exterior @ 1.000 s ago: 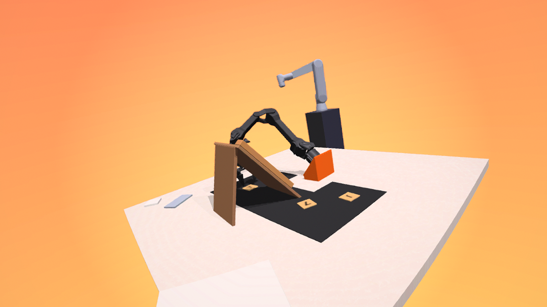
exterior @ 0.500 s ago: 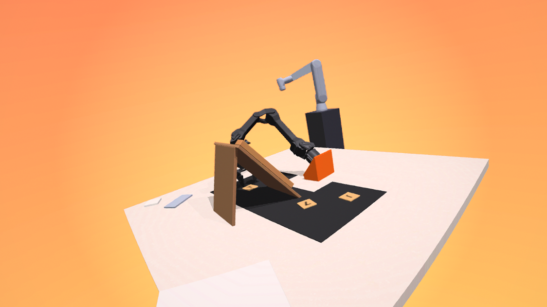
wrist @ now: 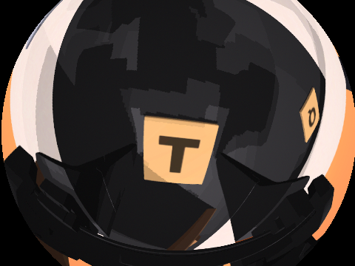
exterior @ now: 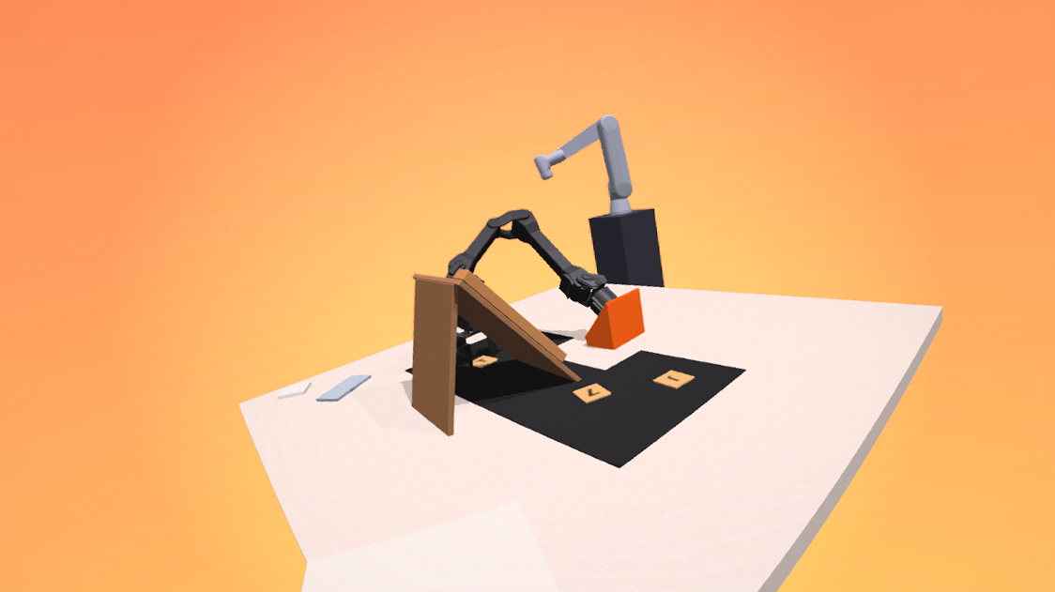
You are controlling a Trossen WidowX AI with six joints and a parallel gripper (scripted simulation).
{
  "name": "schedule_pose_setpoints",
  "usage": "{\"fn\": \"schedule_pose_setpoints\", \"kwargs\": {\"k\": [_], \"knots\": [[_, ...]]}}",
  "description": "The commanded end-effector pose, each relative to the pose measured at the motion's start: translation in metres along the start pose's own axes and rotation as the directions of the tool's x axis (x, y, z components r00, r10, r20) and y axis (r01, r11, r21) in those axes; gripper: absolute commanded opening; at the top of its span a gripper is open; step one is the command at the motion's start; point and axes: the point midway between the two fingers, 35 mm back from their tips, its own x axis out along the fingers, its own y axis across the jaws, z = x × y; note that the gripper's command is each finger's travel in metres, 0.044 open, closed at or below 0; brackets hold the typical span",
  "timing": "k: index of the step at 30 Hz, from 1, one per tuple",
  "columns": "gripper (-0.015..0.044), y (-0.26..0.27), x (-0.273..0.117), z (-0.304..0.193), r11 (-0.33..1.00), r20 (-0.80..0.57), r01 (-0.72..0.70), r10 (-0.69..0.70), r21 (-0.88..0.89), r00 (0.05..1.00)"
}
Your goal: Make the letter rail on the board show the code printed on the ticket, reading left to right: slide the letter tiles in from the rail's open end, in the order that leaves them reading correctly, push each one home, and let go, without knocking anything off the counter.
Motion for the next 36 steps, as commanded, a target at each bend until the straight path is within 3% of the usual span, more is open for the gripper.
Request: {"fn": "schedule_pose_setpoints", "kwargs": {"k": [1,19,28,36], "knots": [[0.034,0.0004,0.0009,-0.001,1.0,-0.005,-0.002,0.002,-0.007,1.0],[0.0233,-0.0002,0.0009,-0.0011,1.0,-0.005,-0.002,0.002,-0.007,1.0],[0.0,-0.0016,-0.0048,-0.0004,1.0,-0.005,-0.002,0.002,-0.007,1.0],[0.0,-0.0028,-0.0085,-0.0003,1.0,-0.005,-0.002,0.002,-0.007,1.0]]}}
